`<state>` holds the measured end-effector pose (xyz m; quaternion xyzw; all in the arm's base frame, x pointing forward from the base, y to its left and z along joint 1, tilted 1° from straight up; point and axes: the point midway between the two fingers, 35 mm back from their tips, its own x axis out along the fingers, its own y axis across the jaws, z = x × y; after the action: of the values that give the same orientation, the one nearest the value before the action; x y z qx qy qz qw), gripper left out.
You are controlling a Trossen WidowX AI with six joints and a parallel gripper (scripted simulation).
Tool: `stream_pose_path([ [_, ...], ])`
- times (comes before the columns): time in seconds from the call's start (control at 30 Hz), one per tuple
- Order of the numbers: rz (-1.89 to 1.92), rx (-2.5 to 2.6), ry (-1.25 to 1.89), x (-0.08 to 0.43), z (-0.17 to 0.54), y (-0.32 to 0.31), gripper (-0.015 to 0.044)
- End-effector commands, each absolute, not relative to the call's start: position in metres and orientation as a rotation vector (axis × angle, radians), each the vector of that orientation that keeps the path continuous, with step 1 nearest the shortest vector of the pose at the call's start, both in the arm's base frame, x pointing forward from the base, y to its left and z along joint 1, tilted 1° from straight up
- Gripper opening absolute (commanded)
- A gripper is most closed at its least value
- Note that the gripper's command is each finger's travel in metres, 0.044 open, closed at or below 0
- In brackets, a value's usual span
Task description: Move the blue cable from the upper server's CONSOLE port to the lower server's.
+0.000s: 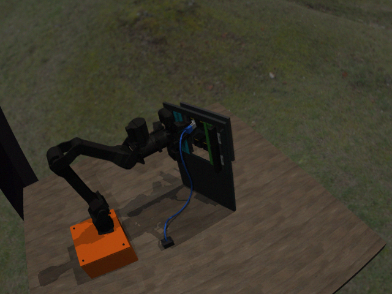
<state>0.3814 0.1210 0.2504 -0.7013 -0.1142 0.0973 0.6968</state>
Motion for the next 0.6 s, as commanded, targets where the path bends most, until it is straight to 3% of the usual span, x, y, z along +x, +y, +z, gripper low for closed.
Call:
stream_pose_path([
  [0.0, 0.212, -1.567, -0.255, 0.3827, 0.2501, 0.122, 0.0],
  [0.57, 0.211, -1.568, -0.255, 0.3745, 0.2501, 0.1163, 0.0],
])
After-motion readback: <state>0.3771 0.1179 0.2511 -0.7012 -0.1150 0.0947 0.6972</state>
